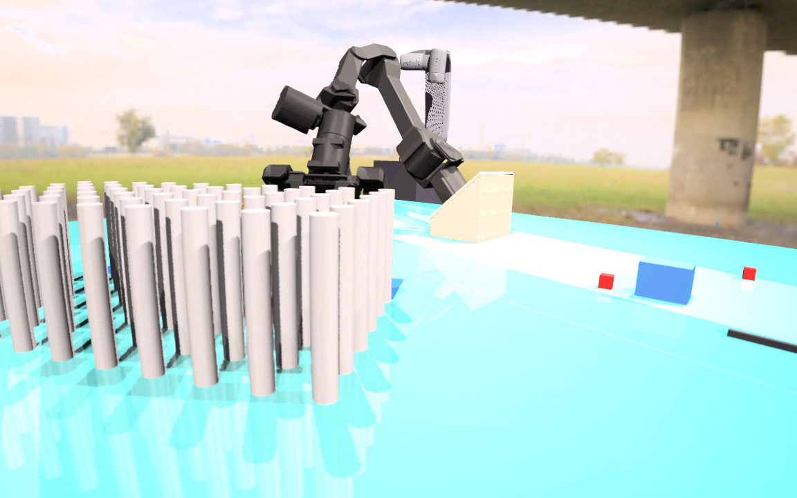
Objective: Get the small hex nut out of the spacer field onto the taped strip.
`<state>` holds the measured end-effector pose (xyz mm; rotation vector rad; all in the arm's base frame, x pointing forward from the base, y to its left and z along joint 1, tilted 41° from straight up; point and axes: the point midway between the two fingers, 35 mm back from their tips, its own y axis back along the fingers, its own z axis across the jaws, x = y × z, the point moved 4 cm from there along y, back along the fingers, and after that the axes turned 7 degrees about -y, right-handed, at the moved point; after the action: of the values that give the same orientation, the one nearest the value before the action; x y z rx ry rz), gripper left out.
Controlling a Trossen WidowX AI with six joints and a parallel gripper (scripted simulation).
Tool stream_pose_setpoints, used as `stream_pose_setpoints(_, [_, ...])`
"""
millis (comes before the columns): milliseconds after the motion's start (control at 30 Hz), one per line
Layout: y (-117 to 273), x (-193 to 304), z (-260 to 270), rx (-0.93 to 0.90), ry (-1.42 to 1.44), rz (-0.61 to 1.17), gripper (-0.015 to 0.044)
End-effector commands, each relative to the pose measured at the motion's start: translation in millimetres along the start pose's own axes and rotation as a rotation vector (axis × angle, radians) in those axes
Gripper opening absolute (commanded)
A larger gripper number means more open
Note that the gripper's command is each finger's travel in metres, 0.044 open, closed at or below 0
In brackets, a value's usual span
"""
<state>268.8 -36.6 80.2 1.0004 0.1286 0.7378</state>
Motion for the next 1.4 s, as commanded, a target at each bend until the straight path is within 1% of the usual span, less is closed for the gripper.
stream_pose_setpoints(0, [-0.6,3.7,1.3,-0.005,-0.005,0.006,0.0])
stream_pose_setpoints(1367, [-12.5,21.6,-0.3,-0.005,-0.007,0.007,0.0])
